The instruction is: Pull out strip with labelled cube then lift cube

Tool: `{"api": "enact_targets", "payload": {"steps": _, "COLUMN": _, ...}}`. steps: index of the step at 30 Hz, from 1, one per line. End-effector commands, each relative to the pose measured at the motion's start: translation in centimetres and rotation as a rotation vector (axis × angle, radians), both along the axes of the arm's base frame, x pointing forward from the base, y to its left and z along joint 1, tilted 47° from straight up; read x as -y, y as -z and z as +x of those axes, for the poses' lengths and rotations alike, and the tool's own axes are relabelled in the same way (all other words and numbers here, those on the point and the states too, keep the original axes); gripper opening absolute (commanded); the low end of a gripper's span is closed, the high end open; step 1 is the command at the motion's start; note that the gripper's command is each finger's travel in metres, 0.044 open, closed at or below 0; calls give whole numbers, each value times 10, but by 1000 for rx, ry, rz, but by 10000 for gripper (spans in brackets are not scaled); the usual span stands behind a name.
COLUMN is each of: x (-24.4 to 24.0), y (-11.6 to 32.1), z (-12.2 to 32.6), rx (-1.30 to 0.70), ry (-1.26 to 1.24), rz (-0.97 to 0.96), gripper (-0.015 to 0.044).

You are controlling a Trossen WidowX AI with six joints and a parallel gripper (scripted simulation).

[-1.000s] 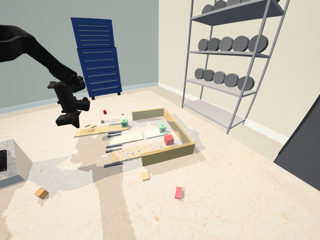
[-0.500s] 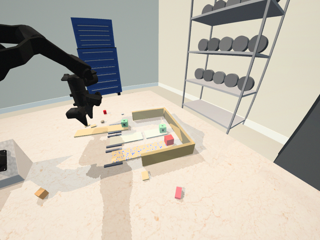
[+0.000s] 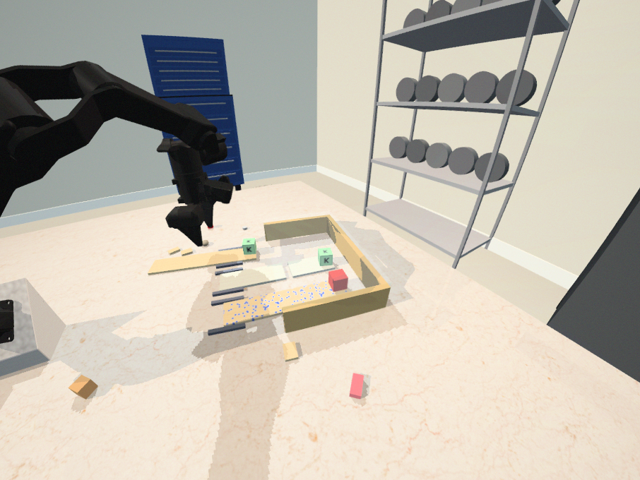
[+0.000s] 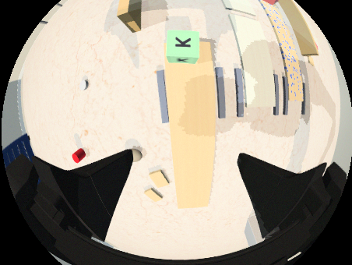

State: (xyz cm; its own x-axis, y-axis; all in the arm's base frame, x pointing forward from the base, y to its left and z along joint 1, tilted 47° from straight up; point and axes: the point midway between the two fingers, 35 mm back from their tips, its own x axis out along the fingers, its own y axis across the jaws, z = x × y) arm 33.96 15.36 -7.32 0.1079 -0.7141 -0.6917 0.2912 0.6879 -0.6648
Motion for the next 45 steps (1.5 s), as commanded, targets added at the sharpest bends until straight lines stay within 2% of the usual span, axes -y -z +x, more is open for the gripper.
{"api": "enact_targets", "payload": {"steps": 1, "x": 1, "y": -3, "z": 14, "rx": -5, "ry": -1, "rz": -6, "gripper": 440}}
{"api": "enact_targets", "payload": {"steps": 22, "x": 7, "y": -25, "z": 96, "rx": -1, "ry": -1, "rz": -7, "gripper": 440}}
{"api": "enact_targets", "payload": {"steps": 29, "x": 13, "y": -19, "z": 98, "rx": 0, "ry": -1, "rz": -7, "gripper": 256}}
{"api": "enact_targets", "payload": {"steps": 45, "x": 32, "y": -1, "z": 101, "rx": 0, "ry": -2, "rz": -8, "gripper": 250}}
